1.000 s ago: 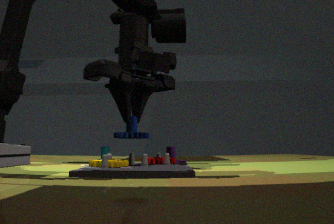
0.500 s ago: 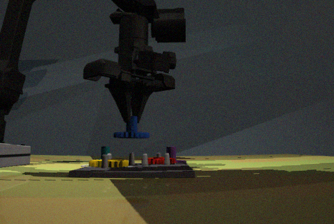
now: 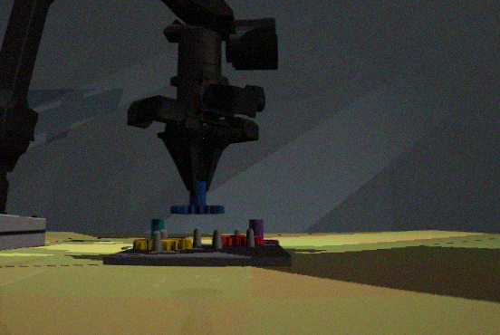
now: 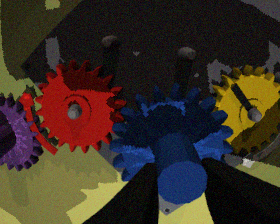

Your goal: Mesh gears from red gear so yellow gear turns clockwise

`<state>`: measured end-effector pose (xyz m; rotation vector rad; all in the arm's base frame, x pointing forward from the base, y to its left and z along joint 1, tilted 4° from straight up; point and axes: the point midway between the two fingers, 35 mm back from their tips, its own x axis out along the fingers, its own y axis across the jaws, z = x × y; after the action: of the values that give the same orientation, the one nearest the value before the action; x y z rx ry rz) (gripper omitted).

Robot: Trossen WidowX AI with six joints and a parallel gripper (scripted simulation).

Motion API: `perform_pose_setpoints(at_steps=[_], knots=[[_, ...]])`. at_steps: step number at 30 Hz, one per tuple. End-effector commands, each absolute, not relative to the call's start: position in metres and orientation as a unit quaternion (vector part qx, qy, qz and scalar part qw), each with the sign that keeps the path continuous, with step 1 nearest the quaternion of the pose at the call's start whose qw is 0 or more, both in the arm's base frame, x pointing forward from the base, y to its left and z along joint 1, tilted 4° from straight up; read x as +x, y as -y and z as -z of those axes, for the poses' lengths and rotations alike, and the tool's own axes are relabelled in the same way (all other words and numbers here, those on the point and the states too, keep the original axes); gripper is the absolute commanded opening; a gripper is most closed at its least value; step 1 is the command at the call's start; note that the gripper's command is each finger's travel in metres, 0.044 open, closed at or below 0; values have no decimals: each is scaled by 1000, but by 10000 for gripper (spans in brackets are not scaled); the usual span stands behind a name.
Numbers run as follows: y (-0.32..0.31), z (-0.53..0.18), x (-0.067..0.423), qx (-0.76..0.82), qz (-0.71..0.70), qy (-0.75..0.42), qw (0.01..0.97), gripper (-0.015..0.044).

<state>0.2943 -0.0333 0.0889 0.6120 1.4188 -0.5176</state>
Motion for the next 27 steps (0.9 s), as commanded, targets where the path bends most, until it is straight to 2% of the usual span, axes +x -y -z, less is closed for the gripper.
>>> perform_pose_setpoints(at_steps=[1,27], knots=[[33,-83,295,261,219,-638,690,0],[33,-57,297,355,305,-602,647,0]])
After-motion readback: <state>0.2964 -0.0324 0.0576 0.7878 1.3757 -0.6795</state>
